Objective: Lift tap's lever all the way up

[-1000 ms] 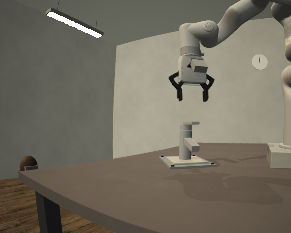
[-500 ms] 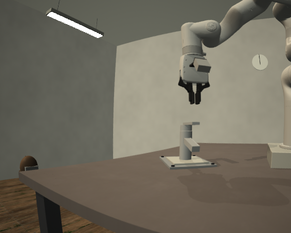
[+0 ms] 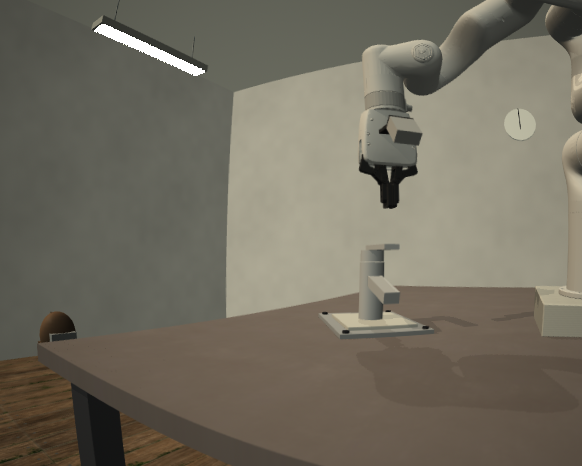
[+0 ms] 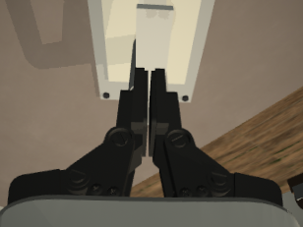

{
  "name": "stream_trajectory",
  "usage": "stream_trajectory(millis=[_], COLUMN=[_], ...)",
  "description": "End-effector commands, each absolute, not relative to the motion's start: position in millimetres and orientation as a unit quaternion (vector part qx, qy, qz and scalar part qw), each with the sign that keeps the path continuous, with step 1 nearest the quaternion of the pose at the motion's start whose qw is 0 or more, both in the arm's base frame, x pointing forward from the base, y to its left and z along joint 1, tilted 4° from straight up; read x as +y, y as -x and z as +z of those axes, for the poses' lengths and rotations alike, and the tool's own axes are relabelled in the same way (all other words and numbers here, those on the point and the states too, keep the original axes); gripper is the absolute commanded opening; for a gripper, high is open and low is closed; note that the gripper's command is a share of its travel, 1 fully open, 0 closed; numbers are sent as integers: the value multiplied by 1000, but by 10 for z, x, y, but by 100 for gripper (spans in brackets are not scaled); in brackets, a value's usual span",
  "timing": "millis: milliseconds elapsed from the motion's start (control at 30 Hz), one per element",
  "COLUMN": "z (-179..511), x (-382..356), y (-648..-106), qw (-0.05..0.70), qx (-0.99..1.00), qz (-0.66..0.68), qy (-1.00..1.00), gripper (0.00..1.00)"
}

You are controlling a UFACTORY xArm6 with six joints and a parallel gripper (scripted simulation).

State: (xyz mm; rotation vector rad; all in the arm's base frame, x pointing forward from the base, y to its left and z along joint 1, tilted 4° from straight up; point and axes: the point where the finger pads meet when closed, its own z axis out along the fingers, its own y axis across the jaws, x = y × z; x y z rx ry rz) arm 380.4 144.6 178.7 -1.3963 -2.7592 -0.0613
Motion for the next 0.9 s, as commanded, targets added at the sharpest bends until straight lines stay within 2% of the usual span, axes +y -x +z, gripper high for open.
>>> stream_trajectory(millis=[0, 533, 567, 867], z=[1803, 1803, 1803, 1803], x=[1449, 1449, 1449, 1449], y=[-3816, -3816, -3816, -3816], qw=[23, 23, 23, 23], qx=[-892, -892, -892, -892], qz=[-21, -21, -21, -21], qy=[451, 451, 451, 451], gripper=[0, 0, 65, 65])
